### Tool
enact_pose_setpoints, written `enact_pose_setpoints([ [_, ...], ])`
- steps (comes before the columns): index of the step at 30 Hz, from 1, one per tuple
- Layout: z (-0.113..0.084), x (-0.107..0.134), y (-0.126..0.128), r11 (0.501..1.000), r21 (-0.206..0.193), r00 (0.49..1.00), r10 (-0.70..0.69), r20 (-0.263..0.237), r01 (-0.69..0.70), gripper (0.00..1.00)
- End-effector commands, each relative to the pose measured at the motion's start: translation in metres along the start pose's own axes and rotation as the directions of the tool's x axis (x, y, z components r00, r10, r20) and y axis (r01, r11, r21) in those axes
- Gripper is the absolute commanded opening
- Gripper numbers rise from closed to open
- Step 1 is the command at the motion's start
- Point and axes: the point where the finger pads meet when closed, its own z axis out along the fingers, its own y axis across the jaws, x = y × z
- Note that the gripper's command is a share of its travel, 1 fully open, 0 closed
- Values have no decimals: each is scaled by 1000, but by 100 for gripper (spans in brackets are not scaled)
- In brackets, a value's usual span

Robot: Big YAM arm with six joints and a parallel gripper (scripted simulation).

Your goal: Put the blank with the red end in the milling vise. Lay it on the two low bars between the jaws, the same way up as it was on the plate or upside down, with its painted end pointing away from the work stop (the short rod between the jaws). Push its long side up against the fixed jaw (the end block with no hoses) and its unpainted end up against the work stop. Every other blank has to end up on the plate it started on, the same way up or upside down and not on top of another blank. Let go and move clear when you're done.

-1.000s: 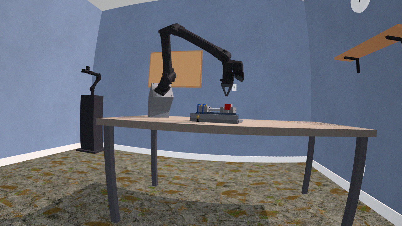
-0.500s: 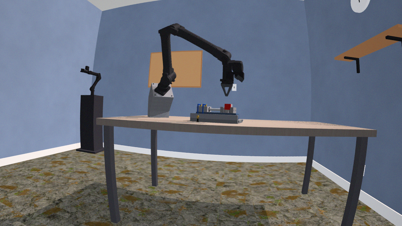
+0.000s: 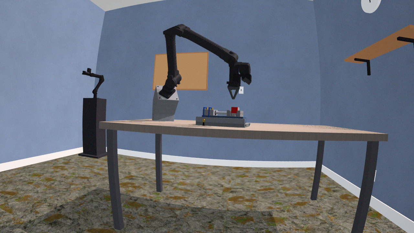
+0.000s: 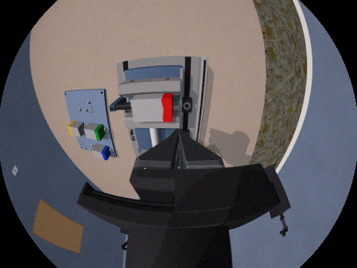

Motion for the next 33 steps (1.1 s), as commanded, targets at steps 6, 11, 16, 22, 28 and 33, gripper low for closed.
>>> enact_pose_setpoints([
  [6,-10,-25,-16,999,9,998,52,45,-53,0],
  [11,-3,-25,-13,999,7,999,33,39,-33,0],
  [16,0,-25,-15,999,7,998,35,44,-36,0],
  [22,11,-18,-10,1000,6,999,24,27,-24,0],
  [28,22,-7,-8,1000,6,1000,15,13,-16,0],
  [33,34,-5,-4,1000,5,1000,8,2,-8,0],
])
